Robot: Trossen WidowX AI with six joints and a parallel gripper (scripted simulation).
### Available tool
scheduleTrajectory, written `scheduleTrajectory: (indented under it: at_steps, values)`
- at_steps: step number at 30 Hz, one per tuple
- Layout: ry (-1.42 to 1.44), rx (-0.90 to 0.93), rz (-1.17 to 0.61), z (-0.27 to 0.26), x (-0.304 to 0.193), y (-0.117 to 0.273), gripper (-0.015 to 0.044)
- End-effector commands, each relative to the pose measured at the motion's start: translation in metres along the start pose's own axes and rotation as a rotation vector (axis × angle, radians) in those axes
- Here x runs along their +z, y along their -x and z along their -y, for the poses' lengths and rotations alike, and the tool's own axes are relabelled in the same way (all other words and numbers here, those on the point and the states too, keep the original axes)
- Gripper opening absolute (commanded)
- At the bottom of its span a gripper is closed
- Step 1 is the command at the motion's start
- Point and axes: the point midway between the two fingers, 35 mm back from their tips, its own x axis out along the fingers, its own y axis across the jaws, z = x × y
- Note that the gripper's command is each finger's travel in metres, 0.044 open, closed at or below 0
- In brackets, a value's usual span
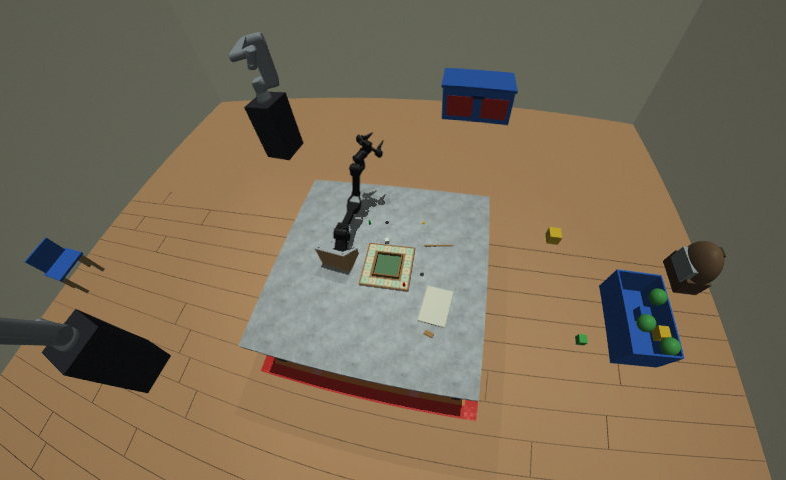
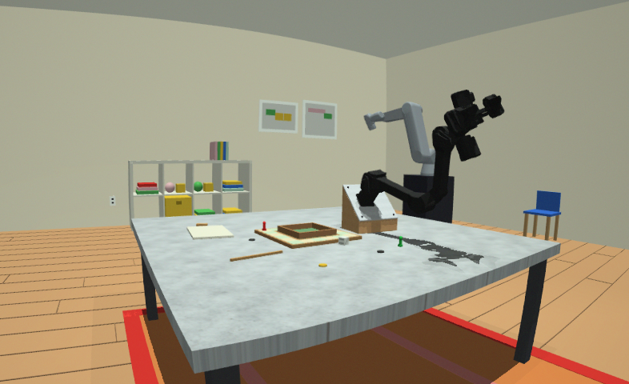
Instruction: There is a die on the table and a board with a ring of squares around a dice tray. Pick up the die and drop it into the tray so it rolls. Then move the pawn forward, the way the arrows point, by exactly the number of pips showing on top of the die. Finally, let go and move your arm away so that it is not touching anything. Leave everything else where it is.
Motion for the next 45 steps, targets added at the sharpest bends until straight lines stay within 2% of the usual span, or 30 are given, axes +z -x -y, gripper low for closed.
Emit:
scheduleTrajectory:
  at_steps: [1,5,14,22,29,34,38,42,45]
  values:
    - [-0.017,0.002,0.006,-0.001,0.003,0.001,0.0374]
    - [-0.354,0.043,0.127,-0.013,0.058,0.016,0.0275]
    - [-1.221,0.157,0.407,0.018,0.183,0.061,0.0275]
    - [-2.014,0.283,0.699,0.109,0.252,0.105,0.0275]
    - [-2.656,0.438,1.071,0.215,0.262,0.143,0.0275]
    - [-3.014,0.6,1.458,0.291,0.237,0.172,0.0275]
    - [-3.182,0.784,1.874,0.343,0.2,0.197,0.0275]
    - [-3.164,1.041,2.401,0.385,0.152,0.224,0.0275]
    - [-2.964,1.288,2.855,0.408,0.11,0.247,0.0275]
